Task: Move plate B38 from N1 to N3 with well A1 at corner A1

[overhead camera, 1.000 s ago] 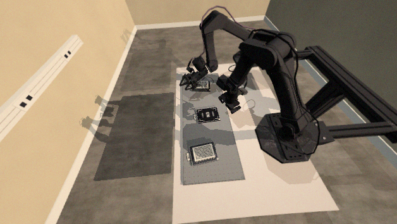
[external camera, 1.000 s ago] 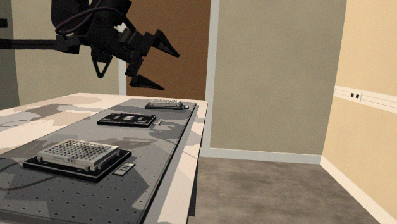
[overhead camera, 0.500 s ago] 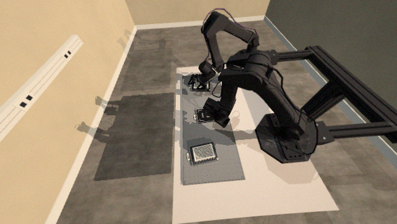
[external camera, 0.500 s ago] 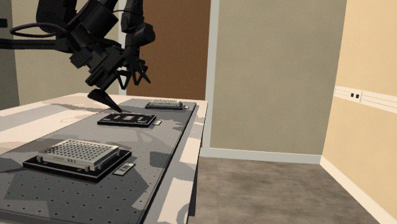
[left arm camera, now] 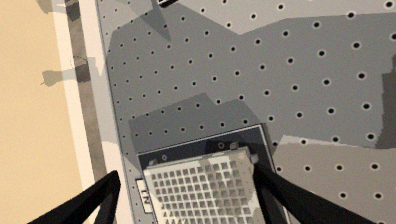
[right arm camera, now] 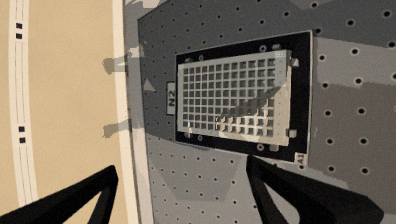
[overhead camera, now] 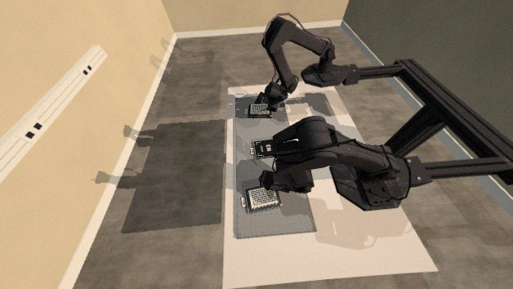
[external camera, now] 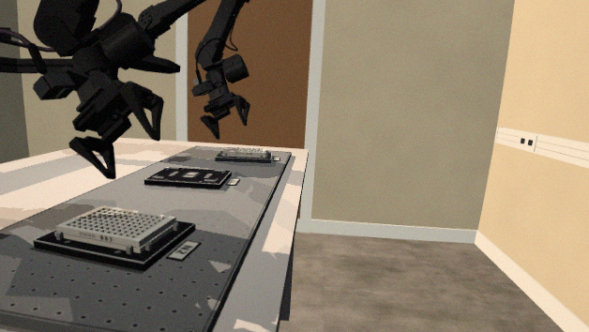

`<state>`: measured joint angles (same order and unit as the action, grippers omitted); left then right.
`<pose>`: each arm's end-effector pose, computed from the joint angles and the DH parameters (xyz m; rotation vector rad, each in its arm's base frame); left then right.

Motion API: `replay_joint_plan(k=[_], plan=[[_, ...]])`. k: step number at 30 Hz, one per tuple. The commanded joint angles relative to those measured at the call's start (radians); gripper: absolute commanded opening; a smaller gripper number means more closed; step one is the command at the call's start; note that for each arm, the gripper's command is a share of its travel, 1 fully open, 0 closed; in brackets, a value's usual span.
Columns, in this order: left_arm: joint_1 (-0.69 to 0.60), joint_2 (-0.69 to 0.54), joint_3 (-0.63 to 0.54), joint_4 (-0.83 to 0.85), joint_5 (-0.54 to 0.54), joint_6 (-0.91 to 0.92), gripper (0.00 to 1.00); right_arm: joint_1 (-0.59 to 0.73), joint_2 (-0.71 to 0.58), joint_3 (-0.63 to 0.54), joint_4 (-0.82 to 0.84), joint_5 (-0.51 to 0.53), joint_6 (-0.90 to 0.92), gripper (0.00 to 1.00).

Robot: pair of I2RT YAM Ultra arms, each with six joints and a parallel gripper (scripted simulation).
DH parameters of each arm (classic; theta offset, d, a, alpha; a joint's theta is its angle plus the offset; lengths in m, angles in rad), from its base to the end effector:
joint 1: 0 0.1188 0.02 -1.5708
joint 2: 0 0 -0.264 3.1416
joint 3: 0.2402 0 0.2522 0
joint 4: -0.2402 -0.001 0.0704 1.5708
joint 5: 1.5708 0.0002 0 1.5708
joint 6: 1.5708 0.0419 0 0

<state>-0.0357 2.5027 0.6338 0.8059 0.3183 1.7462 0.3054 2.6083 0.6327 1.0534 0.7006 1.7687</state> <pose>0.2701 -0.0218 -0.0719 2.0615 1.5291 0.2322 0.2632 0.0557 -0.0775 1.6853 1.4690 0.2297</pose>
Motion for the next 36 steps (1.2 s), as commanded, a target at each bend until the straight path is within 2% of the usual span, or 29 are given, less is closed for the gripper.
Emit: replay_joint_plan(k=[1,8,13,31,36], plan=[[0.108,0.03,-0.056,0.189,0.093,0.013,1.0,0.016,-0.006,-0.031,-0.052,0.055,0.047,1.0],[0.307,0.085,-0.123,0.368,0.161,0.021,1.0,0.018,-0.008,-0.033,-0.051,0.053,0.053,1.0],[0.345,0.108,-0.135,0.41,0.174,0.016,1.0,0.018,-0.009,-0.033,-0.052,0.053,0.054,1.0],[0.356,0.119,-0.138,0.406,0.165,0.012,1.0,0.018,-0.009,-0.033,-0.052,0.053,0.054,1.0],[0.349,0.119,-0.126,0.372,0.154,-0.029,1.0,0.038,-0.022,-0.032,-0.041,0.0,-0.074,1.0]])
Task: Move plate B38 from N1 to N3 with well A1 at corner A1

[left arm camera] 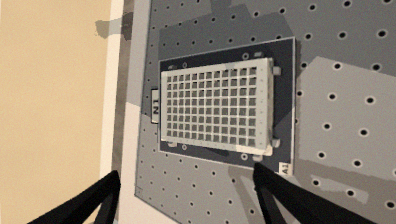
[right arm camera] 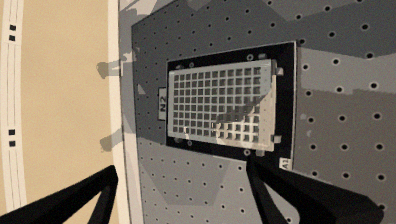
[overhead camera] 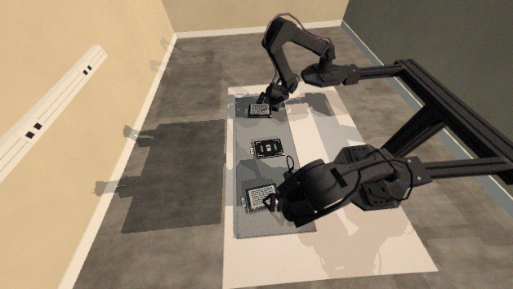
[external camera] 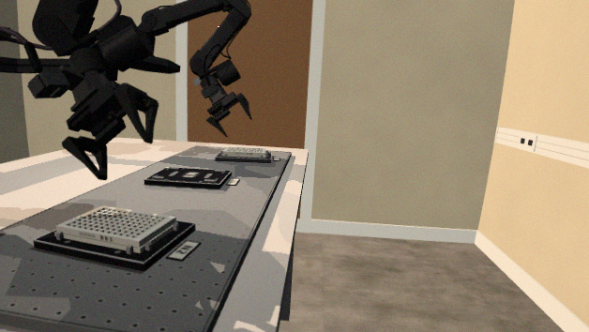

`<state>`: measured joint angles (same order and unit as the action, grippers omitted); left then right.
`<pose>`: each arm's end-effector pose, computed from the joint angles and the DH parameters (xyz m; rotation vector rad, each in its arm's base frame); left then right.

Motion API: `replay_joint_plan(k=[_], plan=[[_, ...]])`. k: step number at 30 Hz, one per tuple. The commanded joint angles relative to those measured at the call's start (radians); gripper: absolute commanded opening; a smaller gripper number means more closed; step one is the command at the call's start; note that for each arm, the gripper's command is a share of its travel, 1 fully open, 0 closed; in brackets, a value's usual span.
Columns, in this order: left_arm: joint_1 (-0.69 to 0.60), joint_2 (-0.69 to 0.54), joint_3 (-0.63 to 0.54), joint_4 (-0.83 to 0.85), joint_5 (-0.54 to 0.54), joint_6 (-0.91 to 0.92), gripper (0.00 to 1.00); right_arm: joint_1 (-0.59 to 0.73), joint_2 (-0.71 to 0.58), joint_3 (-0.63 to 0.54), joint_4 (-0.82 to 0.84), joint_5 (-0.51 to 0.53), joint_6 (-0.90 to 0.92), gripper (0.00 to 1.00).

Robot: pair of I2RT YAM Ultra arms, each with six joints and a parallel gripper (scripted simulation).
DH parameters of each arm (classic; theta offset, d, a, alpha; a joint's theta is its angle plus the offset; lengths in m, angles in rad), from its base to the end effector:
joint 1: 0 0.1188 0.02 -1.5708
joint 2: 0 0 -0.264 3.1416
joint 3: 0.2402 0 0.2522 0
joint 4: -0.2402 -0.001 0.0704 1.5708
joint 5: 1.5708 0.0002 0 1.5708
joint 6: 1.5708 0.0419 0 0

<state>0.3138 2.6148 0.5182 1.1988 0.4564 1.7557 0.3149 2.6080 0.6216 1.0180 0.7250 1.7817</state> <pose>0.2378 0.0588 -0.0750 1.7192 1.6630 0.4342 0.2563 0.0553 -0.0792 1.6849 1.4781 0.1779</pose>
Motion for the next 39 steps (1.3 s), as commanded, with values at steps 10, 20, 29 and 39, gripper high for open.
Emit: replay_joint_plan(k=[10,20,29,39], plan=[[-0.033,-0.025,0.052,-0.129,-0.073,-0.239,1.0,0.141,-0.057,-0.024,0.032,-0.134,-0.394,1.0],[-0.095,-0.082,0.16,-0.316,-0.206,-0.57,1.0,0.281,-0.101,-0.033,0.074,-0.265,-0.746,1.0],[-0.157,-0.101,0.252,-0.501,-0.292,-0.841,1.0,0.374,-0.132,-0.042,0.108,-0.367,-1.007,1.0],[-0.242,-0.105,0.382,-0.759,-0.398,-1.204,1.0,0.498,-0.173,-0.052,0.148,-0.494,-1.339,1.0]])
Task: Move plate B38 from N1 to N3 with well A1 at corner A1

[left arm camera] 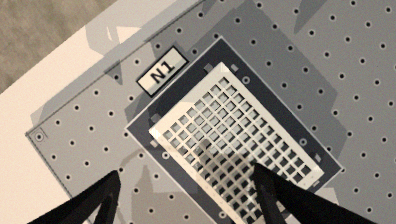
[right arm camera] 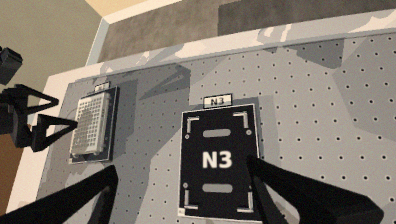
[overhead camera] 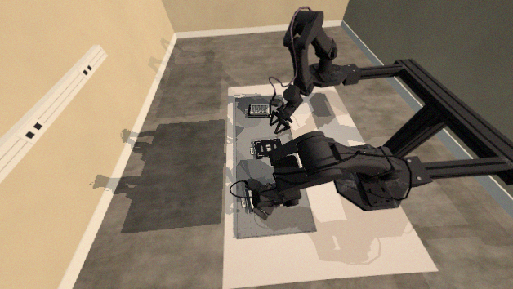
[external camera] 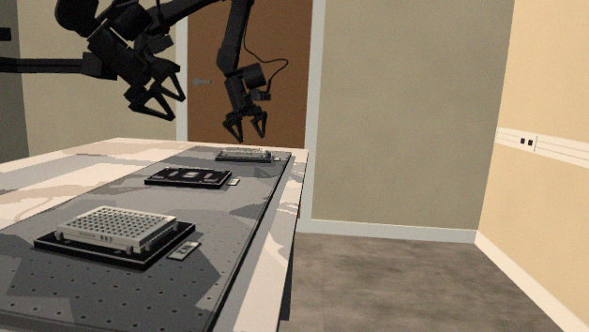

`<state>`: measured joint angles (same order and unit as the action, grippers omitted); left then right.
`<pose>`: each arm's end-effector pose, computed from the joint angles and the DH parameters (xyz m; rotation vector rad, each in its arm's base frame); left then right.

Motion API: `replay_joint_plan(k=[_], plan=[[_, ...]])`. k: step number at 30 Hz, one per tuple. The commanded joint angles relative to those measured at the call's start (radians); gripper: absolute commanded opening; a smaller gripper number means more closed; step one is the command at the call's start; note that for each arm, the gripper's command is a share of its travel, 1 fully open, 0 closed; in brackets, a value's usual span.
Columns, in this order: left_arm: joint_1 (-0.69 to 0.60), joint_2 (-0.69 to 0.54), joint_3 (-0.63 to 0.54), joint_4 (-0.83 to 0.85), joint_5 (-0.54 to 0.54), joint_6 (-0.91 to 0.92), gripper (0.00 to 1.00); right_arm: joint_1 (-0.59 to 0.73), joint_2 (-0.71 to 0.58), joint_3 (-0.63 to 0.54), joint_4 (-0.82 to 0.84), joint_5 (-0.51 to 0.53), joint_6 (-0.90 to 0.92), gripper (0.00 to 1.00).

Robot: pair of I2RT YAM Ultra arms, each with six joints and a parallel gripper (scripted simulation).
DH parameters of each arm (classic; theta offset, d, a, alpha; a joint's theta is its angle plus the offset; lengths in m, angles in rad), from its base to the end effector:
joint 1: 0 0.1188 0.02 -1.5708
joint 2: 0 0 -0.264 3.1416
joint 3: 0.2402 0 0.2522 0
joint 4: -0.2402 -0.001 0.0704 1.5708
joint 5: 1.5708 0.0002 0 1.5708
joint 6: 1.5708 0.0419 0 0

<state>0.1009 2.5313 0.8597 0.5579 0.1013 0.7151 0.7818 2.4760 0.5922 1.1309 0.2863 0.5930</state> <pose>0.3194 0.0291 -0.0803 0.8403 2.5451 0.1226 0.2133 0.1965 -0.0455 -0.0741 2.3144 0.3781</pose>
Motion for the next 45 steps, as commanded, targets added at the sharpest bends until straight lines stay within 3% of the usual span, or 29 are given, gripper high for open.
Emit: replay_joint_plan(k=[1,3,18,24,45], plan=[[-0.038,-0.021,0.054,-0.144,-0.053,-0.199,1.0,0.044,-0.045,-0.024,0.039,-0.069,-0.183,1.0],[-0.038,-0.021,0.054,-0.144,-0.053,-0.199,1.0,0.044,-0.045,-0.024,0.039,-0.069,-0.183,1.0],[-0.173,-0.009,0.26,-0.564,-0.214,-0.806,1.0,0.23,-0.107,-0.039,0.1,-0.268,-0.688,1.0],[-0.199,0.047,0.324,-0.667,-0.238,-0.923,1.0,0.261,-0.123,-0.04,0.086,-0.303,-0.752,1.0],[-0.201,0.127,0.436,-0.697,-0.232,-0.938,1.0,0.262,-0.123,-0.029,0.074,-0.297,-0.74,1.0]])
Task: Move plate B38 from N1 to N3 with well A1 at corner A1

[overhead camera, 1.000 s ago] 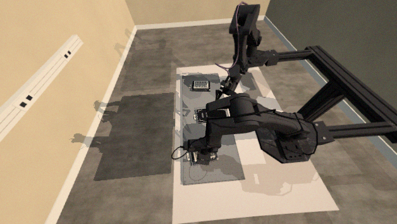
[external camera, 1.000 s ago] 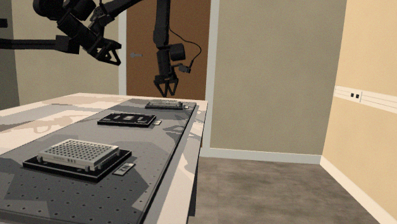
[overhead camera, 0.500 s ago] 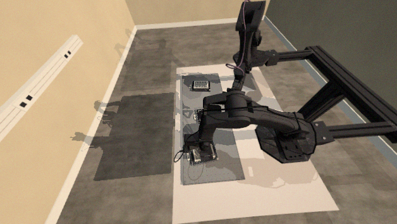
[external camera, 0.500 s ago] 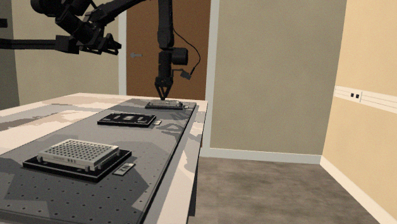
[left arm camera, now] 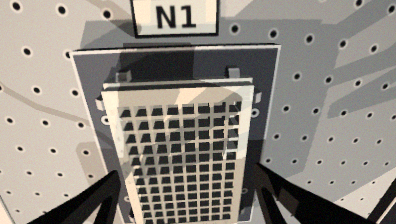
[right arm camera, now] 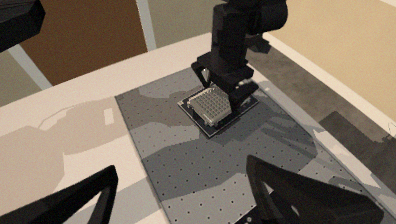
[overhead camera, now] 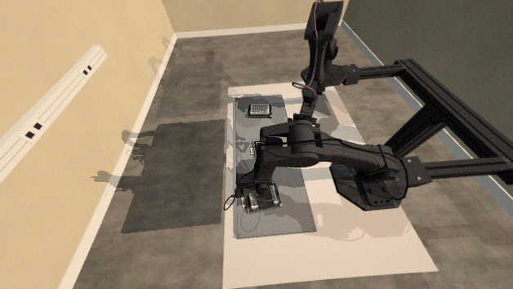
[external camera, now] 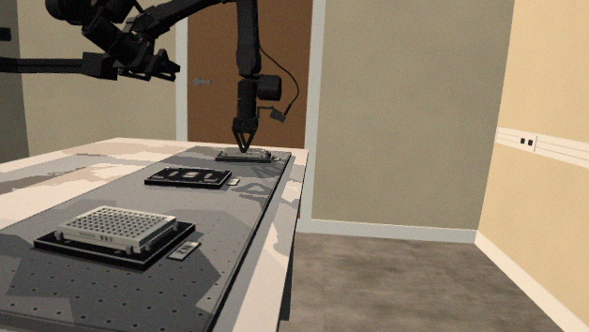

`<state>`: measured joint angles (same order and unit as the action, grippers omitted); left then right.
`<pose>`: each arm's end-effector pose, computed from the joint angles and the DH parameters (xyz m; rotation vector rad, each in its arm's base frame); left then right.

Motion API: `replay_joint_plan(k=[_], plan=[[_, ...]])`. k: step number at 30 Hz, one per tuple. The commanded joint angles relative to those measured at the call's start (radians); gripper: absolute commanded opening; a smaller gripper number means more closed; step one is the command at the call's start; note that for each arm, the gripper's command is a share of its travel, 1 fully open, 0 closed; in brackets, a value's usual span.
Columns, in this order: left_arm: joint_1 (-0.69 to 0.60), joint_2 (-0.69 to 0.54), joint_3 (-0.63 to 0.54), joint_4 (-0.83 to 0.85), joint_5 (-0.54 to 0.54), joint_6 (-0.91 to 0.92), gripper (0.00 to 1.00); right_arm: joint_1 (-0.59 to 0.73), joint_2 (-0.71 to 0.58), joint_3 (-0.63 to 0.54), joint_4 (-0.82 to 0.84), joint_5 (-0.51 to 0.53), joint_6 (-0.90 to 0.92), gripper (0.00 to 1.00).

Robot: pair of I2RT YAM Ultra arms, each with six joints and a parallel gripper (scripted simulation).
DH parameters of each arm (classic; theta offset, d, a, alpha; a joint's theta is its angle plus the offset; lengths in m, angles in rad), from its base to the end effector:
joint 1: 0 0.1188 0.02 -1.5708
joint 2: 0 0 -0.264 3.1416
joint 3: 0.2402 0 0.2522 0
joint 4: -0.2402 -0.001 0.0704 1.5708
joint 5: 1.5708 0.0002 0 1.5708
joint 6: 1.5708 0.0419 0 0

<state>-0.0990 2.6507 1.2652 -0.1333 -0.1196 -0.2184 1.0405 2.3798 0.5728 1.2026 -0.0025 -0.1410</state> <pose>0.3614 -0.0299 -0.0983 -0.1877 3.0611 0.1687 0.1530 0.2631 -0.0152 -1.2386 1.8443 0.5092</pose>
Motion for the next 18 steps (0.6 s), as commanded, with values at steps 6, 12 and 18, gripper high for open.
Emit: replay_joint_plan(k=[6,12,18], plan=[[0.008,0.038,0.047,0.021,-0.011,-0.002,1.0,0.003,-0.027,-0.009,0.003,-0.008,-0.006,1.0],[0.009,0.031,0.048,0.022,-0.011,-0.002,1.0,0.003,-0.027,-0.009,0.003,-0.008,-0.006,1.0],[0.002,0.034,0.039,0.009,-0.011,-0.002,0.96,0.003,-0.027,-0.009,0.003,-0.008,-0.006,1.0]])
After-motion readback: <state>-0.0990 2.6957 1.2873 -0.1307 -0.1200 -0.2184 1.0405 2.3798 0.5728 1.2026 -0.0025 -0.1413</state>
